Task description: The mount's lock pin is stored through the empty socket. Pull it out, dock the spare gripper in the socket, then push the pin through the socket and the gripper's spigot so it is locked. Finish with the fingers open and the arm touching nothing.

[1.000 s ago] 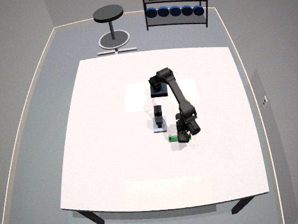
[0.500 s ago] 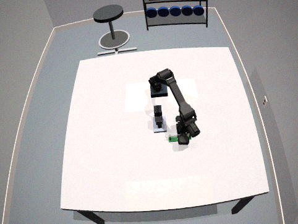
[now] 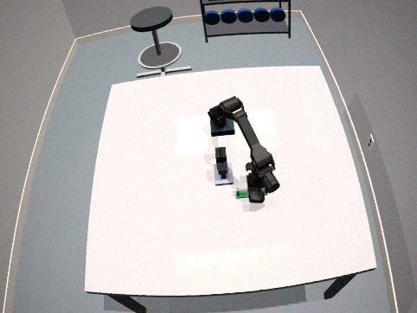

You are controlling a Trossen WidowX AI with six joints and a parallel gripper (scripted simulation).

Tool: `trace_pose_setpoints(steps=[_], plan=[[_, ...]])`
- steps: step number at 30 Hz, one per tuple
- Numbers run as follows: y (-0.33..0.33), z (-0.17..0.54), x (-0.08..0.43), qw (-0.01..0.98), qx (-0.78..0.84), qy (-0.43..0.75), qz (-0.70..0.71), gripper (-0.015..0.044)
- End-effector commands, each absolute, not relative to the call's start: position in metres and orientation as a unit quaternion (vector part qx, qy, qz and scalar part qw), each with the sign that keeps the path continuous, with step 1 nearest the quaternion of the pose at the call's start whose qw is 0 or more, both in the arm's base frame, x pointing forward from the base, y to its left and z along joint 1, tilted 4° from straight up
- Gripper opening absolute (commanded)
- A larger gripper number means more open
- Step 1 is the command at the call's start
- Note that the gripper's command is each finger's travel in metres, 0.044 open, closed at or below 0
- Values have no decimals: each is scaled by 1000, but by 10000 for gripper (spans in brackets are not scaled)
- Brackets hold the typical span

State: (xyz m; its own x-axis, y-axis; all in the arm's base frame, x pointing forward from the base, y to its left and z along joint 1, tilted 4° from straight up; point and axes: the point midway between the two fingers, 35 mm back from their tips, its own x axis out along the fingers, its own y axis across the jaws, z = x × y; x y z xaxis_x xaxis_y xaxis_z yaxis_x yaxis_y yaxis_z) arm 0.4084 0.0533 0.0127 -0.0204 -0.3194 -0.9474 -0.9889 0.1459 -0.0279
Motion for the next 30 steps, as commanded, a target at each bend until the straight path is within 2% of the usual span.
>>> trace_pose_setpoints(steps=[1,13,30], plan=[[54,12,408,448,-537,609,375,0],[54,16,409,448,-537,609,375,0],[57,63,409,448,-537,608,375,0]])
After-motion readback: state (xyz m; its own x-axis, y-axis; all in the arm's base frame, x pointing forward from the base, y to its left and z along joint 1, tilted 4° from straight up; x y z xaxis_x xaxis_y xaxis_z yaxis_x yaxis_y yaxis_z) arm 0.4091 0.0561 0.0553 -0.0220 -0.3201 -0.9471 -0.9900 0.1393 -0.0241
